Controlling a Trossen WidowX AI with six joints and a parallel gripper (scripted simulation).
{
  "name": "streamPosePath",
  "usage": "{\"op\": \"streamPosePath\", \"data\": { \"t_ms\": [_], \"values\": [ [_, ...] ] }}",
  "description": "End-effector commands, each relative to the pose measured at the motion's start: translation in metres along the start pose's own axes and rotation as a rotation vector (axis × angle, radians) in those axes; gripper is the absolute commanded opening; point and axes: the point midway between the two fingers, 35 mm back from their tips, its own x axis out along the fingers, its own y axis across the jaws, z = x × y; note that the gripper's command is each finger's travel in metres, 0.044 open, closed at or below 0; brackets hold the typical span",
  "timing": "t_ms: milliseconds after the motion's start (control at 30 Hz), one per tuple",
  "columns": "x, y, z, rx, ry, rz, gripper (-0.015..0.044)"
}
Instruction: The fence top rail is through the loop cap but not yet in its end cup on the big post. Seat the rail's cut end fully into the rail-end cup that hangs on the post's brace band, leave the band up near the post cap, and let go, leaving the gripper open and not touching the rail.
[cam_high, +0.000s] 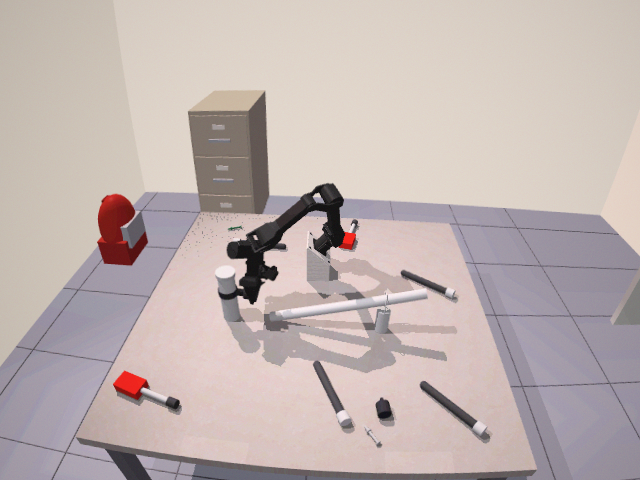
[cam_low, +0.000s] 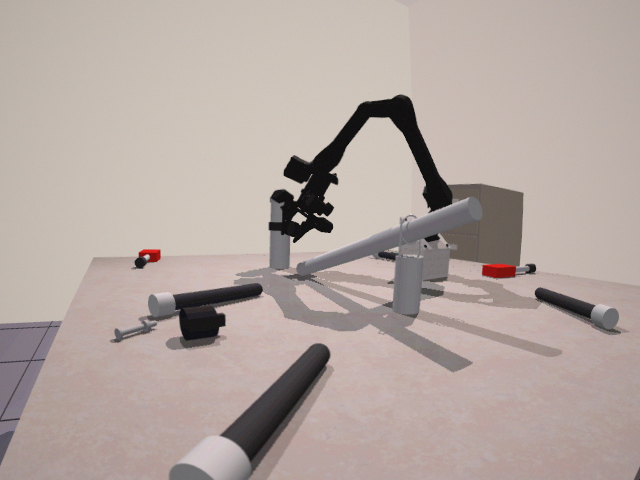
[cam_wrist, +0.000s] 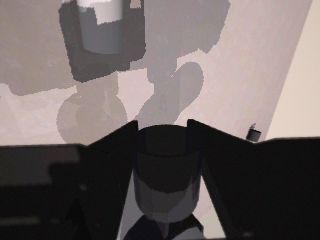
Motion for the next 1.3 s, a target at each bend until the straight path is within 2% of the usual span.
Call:
{"op": "streamPosePath", "data": {
  "t_ms": [0, 500, 933, 1267],
  "values": [
    [0.0, 0.0, 0.0, -0.001, 0.0, 0.0, 0.0053],
    [-0.013, -0.009, 0.014, 0.002, 0.0, 0.001, 0.044],
    [-0.034, -0.024, 0.037, 0.006, 0.006, -0.005, 0.044],
    [-0.079, -0.047, 0.095, 0.842, 0.033, -0.01, 0.044]
  ]
}}
